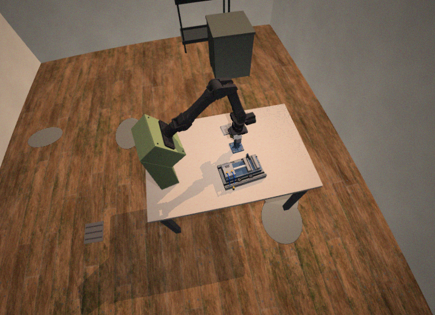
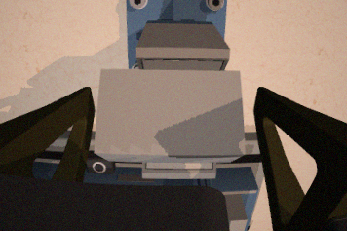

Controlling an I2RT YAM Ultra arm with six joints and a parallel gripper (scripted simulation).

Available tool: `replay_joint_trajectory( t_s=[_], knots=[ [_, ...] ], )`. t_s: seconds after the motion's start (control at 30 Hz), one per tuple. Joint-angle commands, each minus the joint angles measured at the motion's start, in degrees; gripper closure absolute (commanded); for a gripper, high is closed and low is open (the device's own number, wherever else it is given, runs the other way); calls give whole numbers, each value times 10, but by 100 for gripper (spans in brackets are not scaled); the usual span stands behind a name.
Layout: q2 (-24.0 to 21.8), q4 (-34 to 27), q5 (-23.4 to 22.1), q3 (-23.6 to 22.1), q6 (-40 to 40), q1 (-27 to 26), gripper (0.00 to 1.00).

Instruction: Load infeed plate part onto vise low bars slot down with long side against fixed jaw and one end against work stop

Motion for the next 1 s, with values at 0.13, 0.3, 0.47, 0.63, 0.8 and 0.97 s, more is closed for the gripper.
replay_joint_trajectory(
  t_s=[0.13, 0.3, 0.47, 0.63, 0.8, 0.97],
  knots=[
    [-17, -9, 62, -8, 19, 19, 19],
    [-16, -12, 110, -2, 29, 38, 19],
    [-17, -14, 157, 12, 40, 56, 19],
    [-5, -19, 204, 16, 50, 74, 19],
    [4, -22, 233, 19, 56, 85, 19],
    [5, -28, 278, 24, 67, 103, 19]
  ],
)
